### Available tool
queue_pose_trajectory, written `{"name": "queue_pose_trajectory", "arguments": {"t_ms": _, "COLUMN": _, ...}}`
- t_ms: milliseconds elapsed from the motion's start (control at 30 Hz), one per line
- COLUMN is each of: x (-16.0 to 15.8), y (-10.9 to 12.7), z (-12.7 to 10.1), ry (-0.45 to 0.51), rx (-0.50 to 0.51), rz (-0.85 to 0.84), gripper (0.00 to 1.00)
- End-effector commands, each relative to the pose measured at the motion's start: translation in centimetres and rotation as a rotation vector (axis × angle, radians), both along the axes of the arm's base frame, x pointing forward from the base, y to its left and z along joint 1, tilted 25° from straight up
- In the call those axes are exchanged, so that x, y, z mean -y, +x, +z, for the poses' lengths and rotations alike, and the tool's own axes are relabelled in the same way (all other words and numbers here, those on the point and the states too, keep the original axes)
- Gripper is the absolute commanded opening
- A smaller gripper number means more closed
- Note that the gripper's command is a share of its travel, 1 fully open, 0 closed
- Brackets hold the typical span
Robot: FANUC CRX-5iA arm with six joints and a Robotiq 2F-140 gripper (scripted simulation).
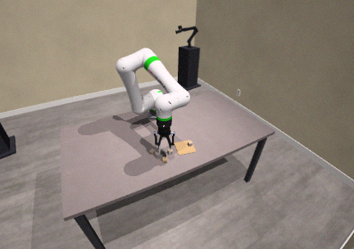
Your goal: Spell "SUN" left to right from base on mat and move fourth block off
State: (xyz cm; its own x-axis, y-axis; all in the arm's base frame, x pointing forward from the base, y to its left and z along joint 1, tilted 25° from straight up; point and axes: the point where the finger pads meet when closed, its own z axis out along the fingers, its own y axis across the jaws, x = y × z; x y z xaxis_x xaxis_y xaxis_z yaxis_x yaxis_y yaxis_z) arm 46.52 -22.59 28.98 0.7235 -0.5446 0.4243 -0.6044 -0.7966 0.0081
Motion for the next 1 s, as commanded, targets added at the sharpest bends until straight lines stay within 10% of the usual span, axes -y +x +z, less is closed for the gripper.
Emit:
{"name": "queue_pose_trajectory", "arguments": {"t_ms": 0, "x": 0.0, "y": 0.01, "z": 0.03, "ry": 0.0, "rx": 0.0, "rz": 0.0, "gripper": 0.4}}
{"name": "queue_pose_trajectory", "arguments": {"t_ms": 967, "x": 0.17, "y": 0.24, "z": -0.56, "ry": 0.001, "rx": -0.002, "rz": 0.0, "gripper": 0.4}}
